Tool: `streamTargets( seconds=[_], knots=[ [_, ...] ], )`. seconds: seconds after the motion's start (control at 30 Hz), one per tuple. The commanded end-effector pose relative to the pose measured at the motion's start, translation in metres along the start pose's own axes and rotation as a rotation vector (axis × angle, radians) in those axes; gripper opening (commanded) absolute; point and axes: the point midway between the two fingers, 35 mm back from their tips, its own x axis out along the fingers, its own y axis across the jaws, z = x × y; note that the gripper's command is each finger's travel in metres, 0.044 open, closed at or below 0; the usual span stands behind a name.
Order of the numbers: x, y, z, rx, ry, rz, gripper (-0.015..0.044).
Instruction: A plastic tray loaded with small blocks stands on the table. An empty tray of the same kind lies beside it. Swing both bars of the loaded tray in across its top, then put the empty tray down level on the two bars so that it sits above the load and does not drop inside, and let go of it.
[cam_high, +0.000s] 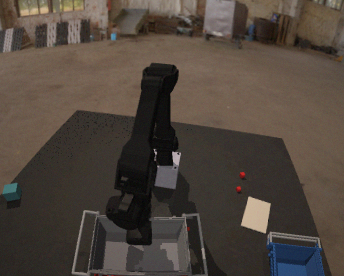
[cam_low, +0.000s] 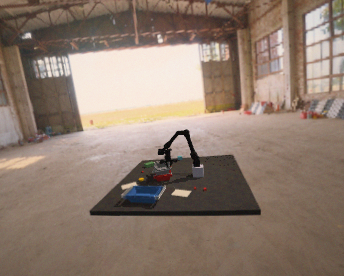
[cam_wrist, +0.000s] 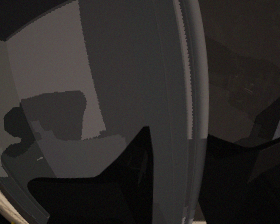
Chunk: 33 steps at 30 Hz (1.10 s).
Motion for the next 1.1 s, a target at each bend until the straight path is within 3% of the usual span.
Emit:
streamTargets(
  seconds=[0.0, 1.07],
  knots=[
    [0.0058, -0.004, 0.0001, -0.003, -0.001, -0.024, 0.0],
    [0.0057, -0.004, 0.0, -0.003, -0.001, -0.024, 0.0]
  ],
)
